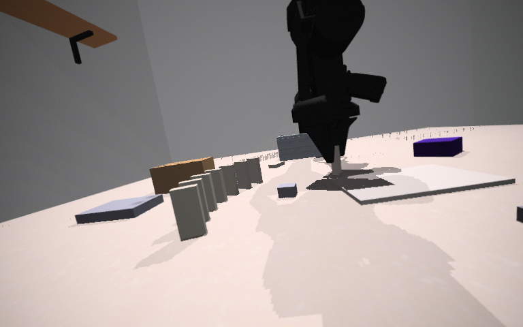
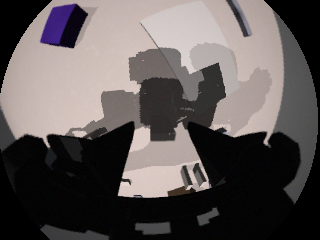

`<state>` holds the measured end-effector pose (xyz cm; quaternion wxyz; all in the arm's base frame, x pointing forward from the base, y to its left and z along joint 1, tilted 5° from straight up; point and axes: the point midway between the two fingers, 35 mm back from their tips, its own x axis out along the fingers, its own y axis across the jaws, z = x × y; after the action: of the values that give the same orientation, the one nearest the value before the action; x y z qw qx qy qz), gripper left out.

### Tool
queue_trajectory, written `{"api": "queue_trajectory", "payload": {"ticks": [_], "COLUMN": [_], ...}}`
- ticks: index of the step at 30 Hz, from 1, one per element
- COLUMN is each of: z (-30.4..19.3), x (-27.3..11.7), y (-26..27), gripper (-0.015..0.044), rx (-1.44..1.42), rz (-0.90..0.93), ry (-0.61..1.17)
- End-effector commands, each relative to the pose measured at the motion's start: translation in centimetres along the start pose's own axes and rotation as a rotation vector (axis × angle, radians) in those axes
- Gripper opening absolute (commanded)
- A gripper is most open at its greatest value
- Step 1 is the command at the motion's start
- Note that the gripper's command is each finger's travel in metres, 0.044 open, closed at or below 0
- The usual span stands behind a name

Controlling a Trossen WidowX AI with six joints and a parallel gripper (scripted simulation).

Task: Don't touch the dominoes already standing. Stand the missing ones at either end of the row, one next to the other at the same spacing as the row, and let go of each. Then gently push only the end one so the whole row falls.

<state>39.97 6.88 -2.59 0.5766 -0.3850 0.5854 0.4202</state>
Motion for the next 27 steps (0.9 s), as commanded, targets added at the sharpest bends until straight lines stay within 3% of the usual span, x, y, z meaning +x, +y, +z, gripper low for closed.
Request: {"api": "queue_trajectory", "payload": {"ticks": [1, 7, 17, 27], "z": [-0.2, -0.2, -0.1, 0.5], "x": [0.2, 0.2, 0.0, -8.5], "y": [0.2, 0.2, 0.0, -0.8], "gripper": [0.0256, 0.0107, 0.0107, 0.0107], "rx": [0.000, 0.000, 0.001, 0.002], "rz": [0.004, 0.004, -0.004, -0.026], "ry": [0.008, 0.008, 0.005, -0.004]}}
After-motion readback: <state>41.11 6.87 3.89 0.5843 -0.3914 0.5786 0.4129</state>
